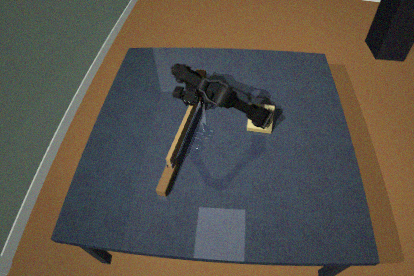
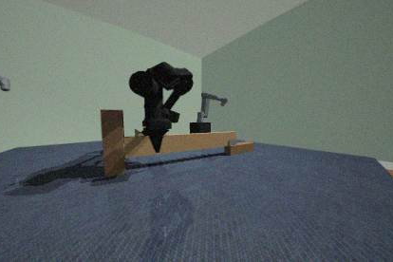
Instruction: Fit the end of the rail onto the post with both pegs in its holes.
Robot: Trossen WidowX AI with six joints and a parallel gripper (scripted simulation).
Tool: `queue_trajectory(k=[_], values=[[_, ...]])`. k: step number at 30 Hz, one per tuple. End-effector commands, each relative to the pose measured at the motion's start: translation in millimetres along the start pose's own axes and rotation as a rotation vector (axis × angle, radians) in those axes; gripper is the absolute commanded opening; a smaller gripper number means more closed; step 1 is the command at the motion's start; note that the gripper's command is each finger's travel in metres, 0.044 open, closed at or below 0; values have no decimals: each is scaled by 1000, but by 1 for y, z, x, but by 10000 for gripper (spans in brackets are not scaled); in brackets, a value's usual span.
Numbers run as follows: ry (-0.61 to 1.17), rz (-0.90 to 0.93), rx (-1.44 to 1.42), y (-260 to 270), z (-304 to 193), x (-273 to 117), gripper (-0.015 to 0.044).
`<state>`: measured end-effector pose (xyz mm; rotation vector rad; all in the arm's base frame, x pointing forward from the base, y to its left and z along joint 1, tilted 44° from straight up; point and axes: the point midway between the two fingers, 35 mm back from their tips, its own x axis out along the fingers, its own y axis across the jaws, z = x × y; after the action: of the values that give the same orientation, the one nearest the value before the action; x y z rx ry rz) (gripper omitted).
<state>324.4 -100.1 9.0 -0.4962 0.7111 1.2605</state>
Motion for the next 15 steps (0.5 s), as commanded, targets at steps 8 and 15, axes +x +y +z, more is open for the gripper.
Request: queue_trajectory(k=[8,15], values=[[1,-3,-2,0,23,-23,440],[2,-4,-3,0,30,-30,440]])
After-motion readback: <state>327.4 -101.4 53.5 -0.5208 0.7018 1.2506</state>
